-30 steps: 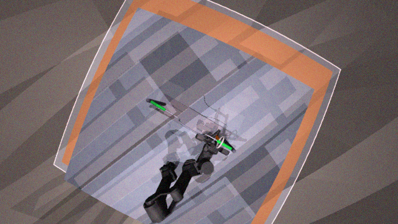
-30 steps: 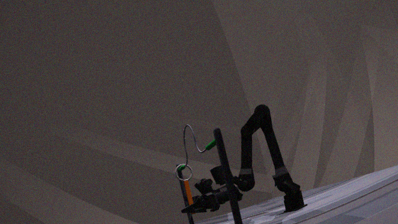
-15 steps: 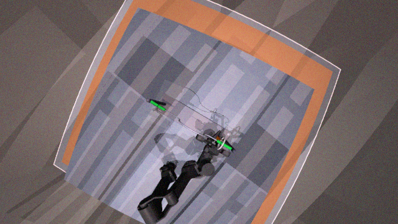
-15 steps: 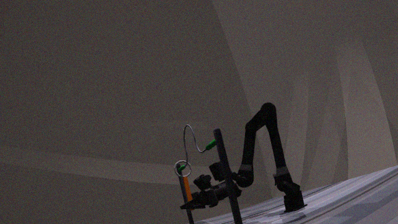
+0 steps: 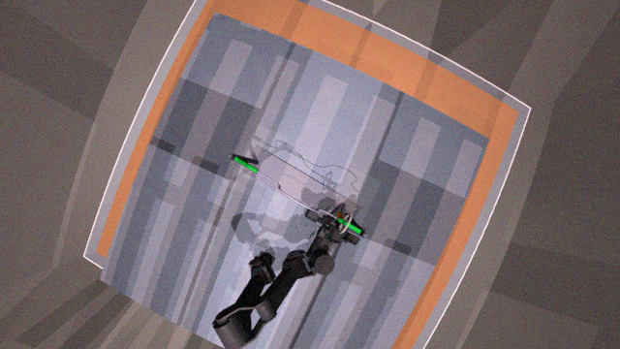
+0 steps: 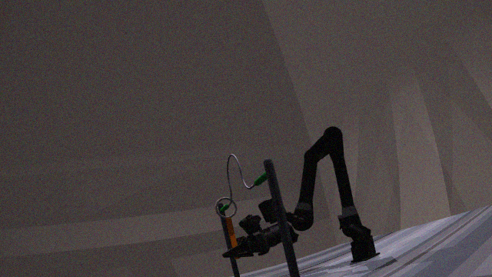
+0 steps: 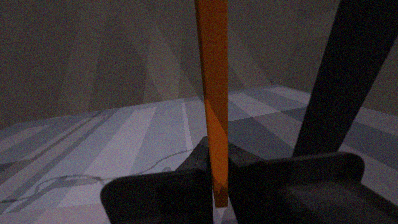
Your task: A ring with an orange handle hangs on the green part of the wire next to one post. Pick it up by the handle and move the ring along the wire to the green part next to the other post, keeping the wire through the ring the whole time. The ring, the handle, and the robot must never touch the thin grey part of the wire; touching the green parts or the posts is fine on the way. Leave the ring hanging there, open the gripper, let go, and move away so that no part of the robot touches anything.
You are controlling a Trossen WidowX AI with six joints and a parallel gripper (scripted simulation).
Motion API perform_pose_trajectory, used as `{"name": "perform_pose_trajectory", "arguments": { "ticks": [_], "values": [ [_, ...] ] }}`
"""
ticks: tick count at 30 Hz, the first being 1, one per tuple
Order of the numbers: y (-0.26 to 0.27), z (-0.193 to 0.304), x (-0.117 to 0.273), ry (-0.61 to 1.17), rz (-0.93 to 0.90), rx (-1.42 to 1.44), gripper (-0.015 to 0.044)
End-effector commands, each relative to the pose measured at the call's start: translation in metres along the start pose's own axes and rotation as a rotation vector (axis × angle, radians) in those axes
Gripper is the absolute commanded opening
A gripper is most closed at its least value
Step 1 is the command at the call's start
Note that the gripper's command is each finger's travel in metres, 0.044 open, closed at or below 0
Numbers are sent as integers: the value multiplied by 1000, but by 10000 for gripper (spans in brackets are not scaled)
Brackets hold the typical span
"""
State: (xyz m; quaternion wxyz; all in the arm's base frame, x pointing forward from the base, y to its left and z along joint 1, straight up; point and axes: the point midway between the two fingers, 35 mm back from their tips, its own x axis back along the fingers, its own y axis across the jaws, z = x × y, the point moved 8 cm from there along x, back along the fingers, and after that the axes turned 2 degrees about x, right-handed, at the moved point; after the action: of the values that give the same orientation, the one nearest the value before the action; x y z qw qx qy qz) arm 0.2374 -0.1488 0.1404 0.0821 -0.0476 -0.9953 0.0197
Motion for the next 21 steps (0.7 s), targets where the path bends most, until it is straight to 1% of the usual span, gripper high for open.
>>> {"name": "perform_pose_trajectory", "arguments": {
  "ticks": [1, 21],
  "values": [
    [0, -1, 0, -2, -4, 1, -150],
    [10, -1, 0, 0, -5, 0, -150]
  ]
}}
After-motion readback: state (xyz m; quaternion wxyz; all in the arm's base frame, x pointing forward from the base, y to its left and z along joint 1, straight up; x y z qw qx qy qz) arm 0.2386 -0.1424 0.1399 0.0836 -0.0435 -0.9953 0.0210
